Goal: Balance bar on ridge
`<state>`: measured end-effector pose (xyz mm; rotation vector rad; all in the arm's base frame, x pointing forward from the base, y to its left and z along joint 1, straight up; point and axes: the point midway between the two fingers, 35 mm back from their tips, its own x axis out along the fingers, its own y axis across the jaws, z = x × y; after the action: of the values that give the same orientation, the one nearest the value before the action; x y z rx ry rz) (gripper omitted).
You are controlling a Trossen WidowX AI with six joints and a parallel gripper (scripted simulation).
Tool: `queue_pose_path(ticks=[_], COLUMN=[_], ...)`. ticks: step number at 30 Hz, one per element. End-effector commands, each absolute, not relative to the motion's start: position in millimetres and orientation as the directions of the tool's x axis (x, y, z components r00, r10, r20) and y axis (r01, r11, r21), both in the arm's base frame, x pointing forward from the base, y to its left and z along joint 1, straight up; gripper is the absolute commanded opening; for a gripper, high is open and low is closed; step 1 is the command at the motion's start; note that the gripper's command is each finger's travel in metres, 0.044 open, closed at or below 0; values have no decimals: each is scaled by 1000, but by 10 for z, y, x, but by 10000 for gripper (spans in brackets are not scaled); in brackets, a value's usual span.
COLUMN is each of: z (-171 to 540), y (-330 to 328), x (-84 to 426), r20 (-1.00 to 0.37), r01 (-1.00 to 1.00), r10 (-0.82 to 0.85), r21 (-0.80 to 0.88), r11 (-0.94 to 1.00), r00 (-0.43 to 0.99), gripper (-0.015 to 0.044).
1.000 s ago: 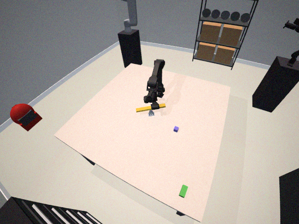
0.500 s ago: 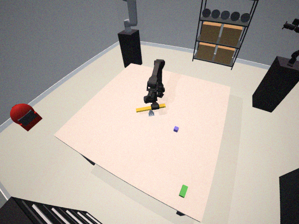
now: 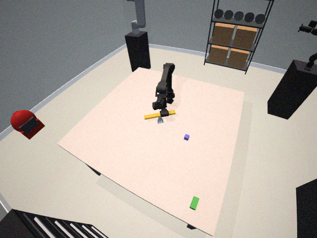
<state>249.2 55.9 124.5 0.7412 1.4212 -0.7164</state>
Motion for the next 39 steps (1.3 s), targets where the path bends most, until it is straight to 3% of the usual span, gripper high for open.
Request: queue_pose_path(ticks=[1, 39], z=[1235, 1202], y=[562, 561], x=[2492, 2494], r20=[-1000, -1000], r01=[808, 808], r10=[6, 6], r21=[24, 24], r11=[588, 588], r00=[25, 25], gripper=[0, 0])
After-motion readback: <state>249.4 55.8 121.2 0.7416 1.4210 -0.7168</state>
